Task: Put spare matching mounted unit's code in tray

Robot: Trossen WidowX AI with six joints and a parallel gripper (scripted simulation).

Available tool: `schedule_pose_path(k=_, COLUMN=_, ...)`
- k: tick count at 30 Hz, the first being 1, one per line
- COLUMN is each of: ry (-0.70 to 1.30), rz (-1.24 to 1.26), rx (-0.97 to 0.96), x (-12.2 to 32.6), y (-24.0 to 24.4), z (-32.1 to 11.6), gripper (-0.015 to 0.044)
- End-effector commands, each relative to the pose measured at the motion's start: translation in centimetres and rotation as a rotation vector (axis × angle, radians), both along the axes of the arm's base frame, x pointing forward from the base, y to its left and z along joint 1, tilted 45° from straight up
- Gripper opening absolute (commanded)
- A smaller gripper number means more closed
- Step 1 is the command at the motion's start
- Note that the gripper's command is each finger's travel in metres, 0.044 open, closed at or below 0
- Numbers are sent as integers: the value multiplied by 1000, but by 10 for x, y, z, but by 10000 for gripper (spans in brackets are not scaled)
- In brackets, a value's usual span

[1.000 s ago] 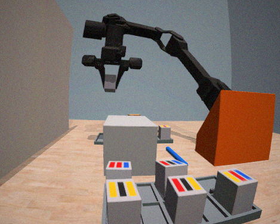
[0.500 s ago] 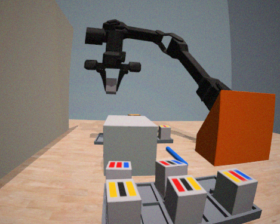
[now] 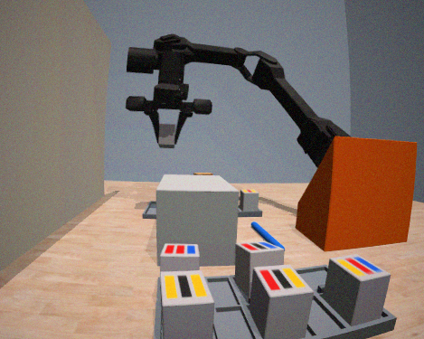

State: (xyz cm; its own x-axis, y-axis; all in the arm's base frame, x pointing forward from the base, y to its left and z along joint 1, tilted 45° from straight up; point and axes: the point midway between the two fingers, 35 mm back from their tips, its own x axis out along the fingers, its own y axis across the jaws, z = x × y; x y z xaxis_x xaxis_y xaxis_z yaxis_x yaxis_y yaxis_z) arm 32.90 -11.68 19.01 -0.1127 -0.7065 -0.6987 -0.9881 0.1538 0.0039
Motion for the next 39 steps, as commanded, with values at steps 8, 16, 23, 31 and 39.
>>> schedule_pose_path(k=8, ry=5, rz=0, rx=0, x=0, y=-8, z=-7, gripper=0)
schedule_pose_path(k=16, ry=5, rz=-1, rx=2, x=0, y=-12, z=-12, gripper=0)
schedule_pose_path(k=23, ry=5, rz=-2, rx=4, x=0, y=-17, z=-16, gripper=0)
schedule_pose_path(k=31, ry=5, rz=-4, rx=5, x=0, y=-22, z=-21, gripper=0)
schedule_pose_path(k=39, ry=5, rz=-5, rx=7, x=0, y=-26, z=-26, gripper=0)
